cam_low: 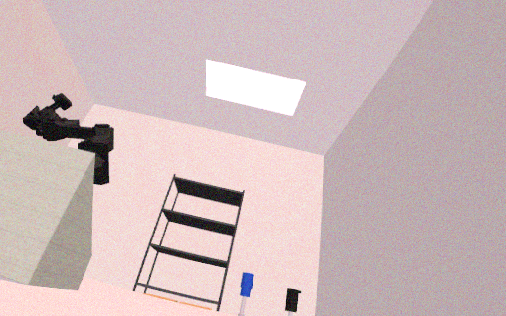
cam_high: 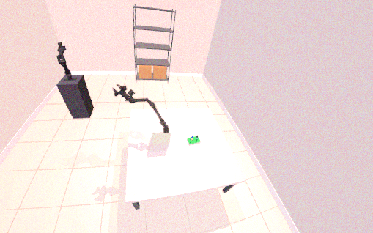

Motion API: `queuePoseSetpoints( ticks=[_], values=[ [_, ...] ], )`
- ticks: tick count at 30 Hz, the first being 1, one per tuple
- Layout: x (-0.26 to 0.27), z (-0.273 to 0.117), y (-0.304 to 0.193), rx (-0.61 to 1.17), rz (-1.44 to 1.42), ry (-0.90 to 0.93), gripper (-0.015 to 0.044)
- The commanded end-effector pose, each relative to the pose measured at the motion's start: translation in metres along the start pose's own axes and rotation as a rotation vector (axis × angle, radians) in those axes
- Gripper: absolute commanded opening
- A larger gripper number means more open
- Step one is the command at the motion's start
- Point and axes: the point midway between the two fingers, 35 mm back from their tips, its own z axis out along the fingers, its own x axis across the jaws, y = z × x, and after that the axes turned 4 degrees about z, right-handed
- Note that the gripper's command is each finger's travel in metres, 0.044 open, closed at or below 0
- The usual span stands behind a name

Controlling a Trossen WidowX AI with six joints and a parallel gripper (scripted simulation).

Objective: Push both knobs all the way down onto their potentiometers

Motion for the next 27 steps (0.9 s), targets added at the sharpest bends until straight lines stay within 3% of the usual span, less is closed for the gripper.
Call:
queuePoseSetpoints(
  ticks=[1,15,27],
  values=[
    [0.0,0.0,0.0,0.0,-0.001,-0.001,0.0374],
    [-0.06,-0.048,0.059,-0.02,-0.127,-0.186,0.0006],
    [-0.121,-0.136,0.146,-0.048,-0.292,-0.459,0.0]
  ],
)
